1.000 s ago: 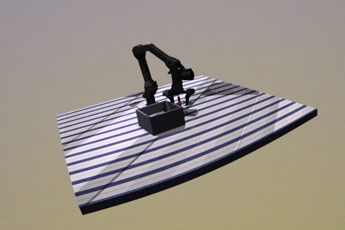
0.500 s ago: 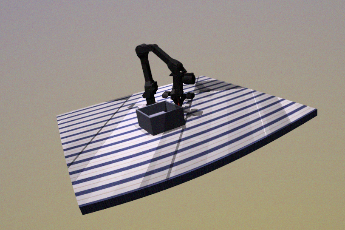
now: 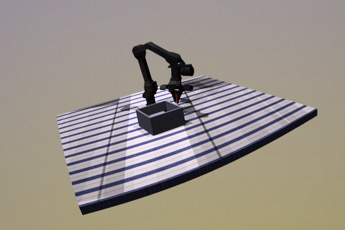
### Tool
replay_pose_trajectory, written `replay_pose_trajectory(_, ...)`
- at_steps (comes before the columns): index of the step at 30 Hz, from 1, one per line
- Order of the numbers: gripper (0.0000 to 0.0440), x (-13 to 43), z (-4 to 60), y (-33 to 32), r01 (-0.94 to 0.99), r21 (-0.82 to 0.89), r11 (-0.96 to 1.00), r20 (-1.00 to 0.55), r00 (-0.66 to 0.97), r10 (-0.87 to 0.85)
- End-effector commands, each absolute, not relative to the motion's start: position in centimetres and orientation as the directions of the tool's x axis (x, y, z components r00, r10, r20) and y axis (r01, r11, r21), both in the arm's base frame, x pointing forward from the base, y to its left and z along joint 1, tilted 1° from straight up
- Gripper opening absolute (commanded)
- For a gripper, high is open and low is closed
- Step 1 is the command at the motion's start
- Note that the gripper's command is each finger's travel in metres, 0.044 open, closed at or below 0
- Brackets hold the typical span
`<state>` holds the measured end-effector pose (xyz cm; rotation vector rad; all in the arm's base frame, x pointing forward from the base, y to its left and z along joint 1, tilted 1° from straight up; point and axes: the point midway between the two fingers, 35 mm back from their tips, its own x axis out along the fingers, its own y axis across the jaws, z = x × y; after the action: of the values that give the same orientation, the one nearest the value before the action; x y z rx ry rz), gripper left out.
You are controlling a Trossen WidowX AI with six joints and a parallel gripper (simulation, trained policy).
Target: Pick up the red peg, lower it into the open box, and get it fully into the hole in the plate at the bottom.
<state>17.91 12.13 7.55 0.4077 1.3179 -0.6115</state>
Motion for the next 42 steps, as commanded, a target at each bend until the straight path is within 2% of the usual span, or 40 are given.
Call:
replay_pose_trajectory(1,0.0000,18.8,9.7,11.7,0.635,-0.035,0.772,-0.968,0.171,-0.185)
replay_pose_trajectory(20,0.0000,24.2,15.1,7.0,0.782,0.065,0.620,-0.927,0.277,-0.253)
replay_pose_trajectory(42,0.0001,30.7,13.6,-0.7,0.832,0.065,0.550,-0.912,0.274,-0.306)
